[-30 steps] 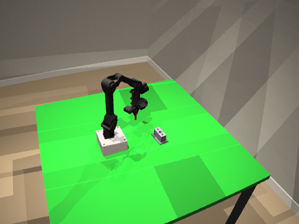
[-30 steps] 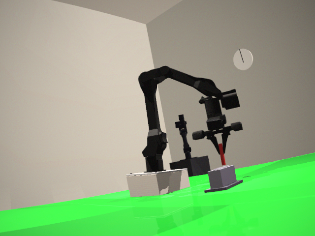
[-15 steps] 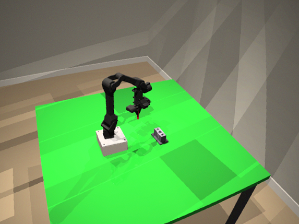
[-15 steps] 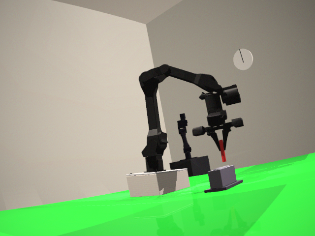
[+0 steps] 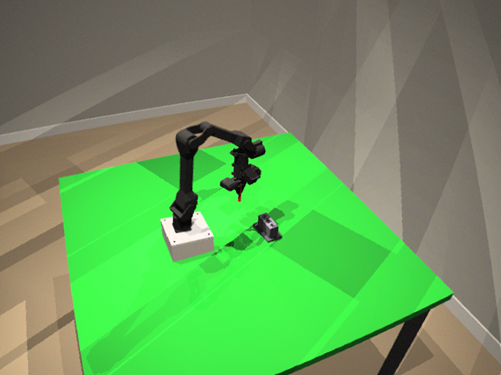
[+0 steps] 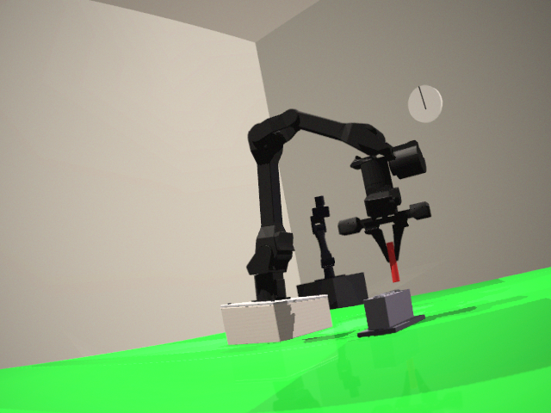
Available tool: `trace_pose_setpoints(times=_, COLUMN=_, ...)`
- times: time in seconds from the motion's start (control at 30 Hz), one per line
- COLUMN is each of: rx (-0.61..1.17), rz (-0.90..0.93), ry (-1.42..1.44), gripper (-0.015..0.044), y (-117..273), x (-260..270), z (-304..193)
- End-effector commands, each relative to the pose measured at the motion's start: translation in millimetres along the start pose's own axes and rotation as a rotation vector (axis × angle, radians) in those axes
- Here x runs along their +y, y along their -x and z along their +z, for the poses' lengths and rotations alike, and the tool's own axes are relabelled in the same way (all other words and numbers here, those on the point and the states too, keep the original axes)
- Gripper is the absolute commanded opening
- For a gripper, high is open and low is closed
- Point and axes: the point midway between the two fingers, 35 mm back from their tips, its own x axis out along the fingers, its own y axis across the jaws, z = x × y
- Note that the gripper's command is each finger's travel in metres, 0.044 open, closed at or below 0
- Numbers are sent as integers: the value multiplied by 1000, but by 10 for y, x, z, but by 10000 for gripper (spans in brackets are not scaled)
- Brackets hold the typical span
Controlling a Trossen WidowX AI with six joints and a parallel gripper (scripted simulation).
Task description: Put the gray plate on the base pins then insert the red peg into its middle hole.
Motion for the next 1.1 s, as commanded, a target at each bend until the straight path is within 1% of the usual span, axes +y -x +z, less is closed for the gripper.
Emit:
trace_pose_setpoints(times=0.0, rx=7, rz=5, ry=0, gripper=0, y=12, x=28, z=76)
trace_pose_setpoints(times=1.07, rx=-6, rz=11, ry=5, gripper=0, y=33, x=74, z=1027)
